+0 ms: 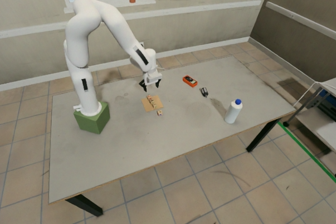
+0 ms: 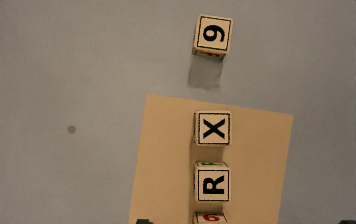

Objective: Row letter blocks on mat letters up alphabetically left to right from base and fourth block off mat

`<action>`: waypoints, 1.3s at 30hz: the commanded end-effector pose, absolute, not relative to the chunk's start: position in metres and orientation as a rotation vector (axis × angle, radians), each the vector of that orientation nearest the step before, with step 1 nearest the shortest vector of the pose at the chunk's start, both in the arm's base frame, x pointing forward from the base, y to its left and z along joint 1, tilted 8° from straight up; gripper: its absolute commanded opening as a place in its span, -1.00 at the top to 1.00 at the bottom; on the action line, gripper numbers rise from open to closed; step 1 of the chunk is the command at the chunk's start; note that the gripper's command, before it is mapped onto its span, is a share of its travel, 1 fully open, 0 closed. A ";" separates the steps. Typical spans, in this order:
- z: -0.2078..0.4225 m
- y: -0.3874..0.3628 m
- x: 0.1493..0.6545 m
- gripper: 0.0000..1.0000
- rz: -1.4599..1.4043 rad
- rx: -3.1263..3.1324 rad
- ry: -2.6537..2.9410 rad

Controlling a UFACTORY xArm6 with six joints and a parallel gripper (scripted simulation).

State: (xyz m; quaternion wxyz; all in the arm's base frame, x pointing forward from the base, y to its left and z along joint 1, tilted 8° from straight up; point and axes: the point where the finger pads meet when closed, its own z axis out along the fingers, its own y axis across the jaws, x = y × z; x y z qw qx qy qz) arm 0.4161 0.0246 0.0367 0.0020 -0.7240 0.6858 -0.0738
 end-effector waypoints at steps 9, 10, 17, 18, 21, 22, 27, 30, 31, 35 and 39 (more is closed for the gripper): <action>0.078 0.028 0.413 -1.00 -0.235 -2.269 2.149; 0.078 0.028 0.413 -1.00 -0.235 -2.269 2.149; 0.078 0.028 0.413 -1.00 -0.235 -2.269 2.149; 0.078 0.028 0.413 -1.00 -0.235 -2.269 2.149; 0.078 0.028 0.413 -1.00 -0.235 -2.269 2.149; 0.078 0.028 0.413 -1.00 -0.235 -2.269 2.149; 0.078 0.028 0.413 -1.00 -0.235 -2.269 2.149; 0.078 0.028 0.413 -1.00 -0.235 -2.269 2.149; 0.078 0.028 0.413 -1.00 -0.235 -2.269 2.149; 0.078 0.028 0.413 -1.00 -0.235 -2.269 2.149; 0.078 0.028 0.413 -1.00 -0.235 -2.269 2.149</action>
